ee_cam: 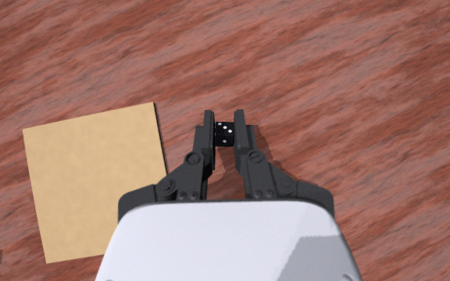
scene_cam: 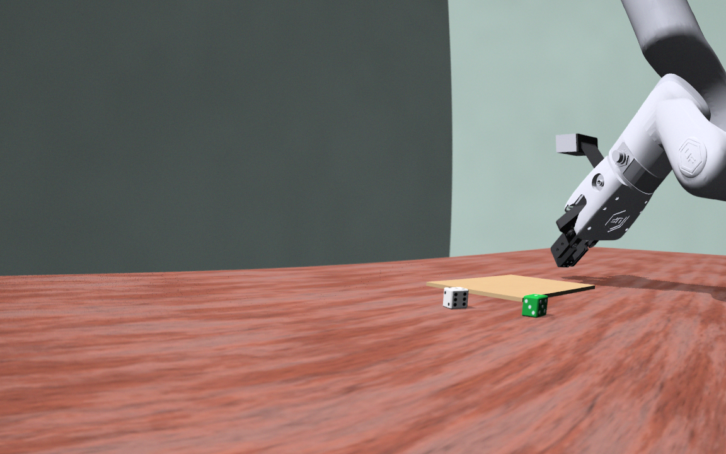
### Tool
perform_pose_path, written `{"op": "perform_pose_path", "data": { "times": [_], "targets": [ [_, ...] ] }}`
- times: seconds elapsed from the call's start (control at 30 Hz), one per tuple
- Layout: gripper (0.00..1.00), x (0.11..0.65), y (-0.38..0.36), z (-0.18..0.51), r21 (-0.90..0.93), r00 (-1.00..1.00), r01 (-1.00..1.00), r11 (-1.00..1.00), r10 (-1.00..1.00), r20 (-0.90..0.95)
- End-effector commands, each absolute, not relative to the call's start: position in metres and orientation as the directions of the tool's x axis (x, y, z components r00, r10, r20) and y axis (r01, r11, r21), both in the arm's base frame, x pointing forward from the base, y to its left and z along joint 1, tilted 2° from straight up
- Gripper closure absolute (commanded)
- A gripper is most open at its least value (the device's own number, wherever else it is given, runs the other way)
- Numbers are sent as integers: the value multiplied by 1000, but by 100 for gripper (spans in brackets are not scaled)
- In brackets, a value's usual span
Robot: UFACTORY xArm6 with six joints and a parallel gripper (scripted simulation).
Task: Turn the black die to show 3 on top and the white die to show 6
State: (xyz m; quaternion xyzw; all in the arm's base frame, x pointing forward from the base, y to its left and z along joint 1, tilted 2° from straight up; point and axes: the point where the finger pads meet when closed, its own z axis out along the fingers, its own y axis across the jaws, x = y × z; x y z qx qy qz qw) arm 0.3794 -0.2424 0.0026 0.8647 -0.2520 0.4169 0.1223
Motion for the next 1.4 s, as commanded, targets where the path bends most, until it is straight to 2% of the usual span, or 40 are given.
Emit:
{"op": "perform_pose_path", "data": {
  "times": [0.0, 1.37],
  "targets": [
    [89, 380, -243, 3, 1, 524, -538, -843, -333, 784],
    [89, 380, -243, -8, 1, 524, -538, -843, -333, 784]
  ]
}}
